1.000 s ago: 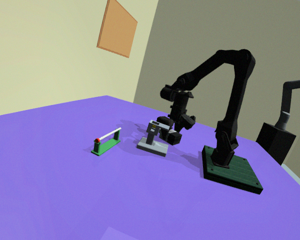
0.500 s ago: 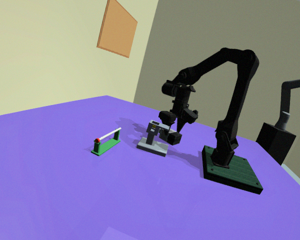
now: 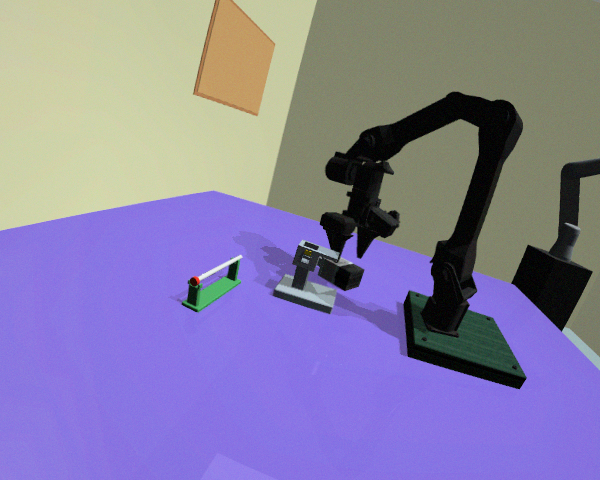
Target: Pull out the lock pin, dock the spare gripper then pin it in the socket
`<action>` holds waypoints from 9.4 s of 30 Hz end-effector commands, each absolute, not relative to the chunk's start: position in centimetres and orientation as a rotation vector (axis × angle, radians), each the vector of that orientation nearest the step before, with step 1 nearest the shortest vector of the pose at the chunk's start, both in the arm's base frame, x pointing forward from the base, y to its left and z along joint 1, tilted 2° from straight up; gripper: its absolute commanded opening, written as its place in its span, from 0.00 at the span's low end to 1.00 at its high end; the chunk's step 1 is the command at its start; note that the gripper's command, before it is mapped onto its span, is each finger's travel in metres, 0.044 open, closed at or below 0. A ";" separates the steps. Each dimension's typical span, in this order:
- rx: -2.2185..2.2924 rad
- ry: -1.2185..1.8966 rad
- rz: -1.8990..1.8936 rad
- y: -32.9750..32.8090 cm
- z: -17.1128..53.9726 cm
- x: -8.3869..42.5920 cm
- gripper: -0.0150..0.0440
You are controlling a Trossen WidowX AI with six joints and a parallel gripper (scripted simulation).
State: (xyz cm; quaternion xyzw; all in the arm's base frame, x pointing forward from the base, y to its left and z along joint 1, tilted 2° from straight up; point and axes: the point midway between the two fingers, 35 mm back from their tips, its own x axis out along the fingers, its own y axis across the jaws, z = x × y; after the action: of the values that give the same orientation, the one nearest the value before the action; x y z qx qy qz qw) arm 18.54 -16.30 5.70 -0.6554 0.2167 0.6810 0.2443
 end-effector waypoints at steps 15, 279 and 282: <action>-1.786 0.590 1.862 -16.4 7.2 18.6 1.00; -1.869 -1.444 3.820 -3.9 16.1 26.5 0.25; -1.868 -1.445 3.820 -3.9 15.7 26.5 0.25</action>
State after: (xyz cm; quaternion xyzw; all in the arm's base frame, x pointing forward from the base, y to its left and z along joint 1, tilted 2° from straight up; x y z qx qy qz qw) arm 26.52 -3.83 16.10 -0.3302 -0.2522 0.6630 -0.6227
